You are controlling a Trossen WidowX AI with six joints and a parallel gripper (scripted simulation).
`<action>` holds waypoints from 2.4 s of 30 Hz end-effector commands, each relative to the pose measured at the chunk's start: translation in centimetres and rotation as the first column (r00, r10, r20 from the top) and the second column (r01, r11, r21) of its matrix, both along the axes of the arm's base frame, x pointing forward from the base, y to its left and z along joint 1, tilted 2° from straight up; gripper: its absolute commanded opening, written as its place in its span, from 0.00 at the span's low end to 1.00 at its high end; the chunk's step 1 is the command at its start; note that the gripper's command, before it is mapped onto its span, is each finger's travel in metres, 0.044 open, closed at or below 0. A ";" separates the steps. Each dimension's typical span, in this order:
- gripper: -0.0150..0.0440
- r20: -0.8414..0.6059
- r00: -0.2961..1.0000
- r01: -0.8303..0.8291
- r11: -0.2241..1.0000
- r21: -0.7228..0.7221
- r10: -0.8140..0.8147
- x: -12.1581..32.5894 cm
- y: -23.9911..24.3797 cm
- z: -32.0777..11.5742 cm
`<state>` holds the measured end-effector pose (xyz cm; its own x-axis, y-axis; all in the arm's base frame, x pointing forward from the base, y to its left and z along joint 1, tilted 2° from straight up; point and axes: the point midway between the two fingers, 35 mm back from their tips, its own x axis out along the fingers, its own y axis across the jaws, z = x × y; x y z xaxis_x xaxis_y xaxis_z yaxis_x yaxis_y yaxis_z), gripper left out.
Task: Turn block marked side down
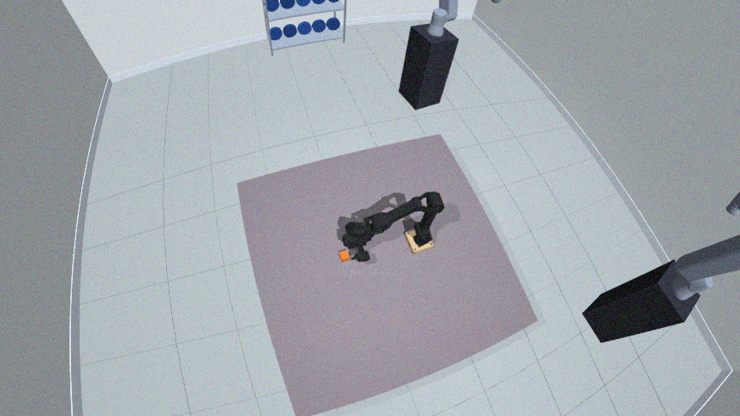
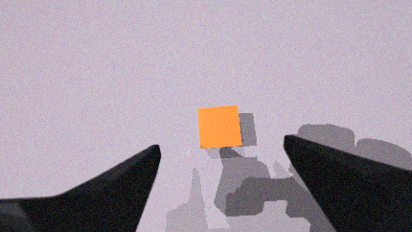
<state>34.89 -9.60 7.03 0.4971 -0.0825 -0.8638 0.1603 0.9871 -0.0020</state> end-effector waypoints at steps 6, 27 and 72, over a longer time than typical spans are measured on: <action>1.00 -0.055 0.999 -0.001 1.000 0.000 0.001 0.2 -0.1 1.7; 1.00 -0.495 0.869 0.021 0.997 0.071 0.017 3.3 -0.7 3.5; 0.87 -0.495 0.869 0.021 0.997 0.071 0.017 3.5 -0.8 -4.8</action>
<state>38.45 -10.35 2.69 0.0088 -0.0101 -0.9999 0.1575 0.9875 -0.0086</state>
